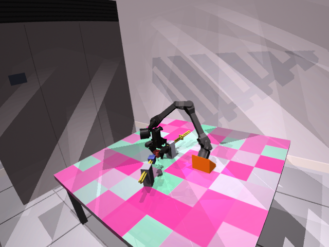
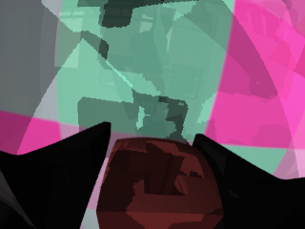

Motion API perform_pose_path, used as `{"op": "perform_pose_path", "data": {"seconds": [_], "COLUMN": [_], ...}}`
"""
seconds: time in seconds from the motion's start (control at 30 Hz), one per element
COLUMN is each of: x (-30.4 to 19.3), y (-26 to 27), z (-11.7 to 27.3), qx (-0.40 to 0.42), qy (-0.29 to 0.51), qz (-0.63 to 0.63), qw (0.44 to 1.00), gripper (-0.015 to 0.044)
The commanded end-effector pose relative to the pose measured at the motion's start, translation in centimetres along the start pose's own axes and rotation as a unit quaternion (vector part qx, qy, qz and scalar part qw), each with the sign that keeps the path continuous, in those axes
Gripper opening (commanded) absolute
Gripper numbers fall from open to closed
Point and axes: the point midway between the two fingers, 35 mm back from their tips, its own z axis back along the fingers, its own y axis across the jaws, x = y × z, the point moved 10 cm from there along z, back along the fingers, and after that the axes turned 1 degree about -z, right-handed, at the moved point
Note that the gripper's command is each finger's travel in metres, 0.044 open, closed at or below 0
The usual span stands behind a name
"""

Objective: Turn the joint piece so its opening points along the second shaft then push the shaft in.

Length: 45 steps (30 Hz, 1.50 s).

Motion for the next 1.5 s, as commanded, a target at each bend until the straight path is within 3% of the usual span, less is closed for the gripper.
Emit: {"op": "perform_pose_path", "data": {"seconds": [0.0,0.13,0.5,0.67,0.93,1.47], "x": [0.0,0.0,0.0,1.2,1.2,0.5], "y": [0.0,0.0,0.0,0.0,0.1,0.5], "z": [0.0,0.0,0.0,2.5,2.7,8.6], "qx": [-0.001,-0.001,-0.001,-0.003,-0.004,0.016], "qy": [0.000,0.000,0.000,0.048,0.050,0.044], "qz": [0.001,0.001,0.001,0.006,0.007,0.268], "qw": [1.000,1.000,1.000,0.999,0.999,0.962], "gripper": [0.0357,0.0440,0.0440,0.0440,0.0440,0.0440]}}
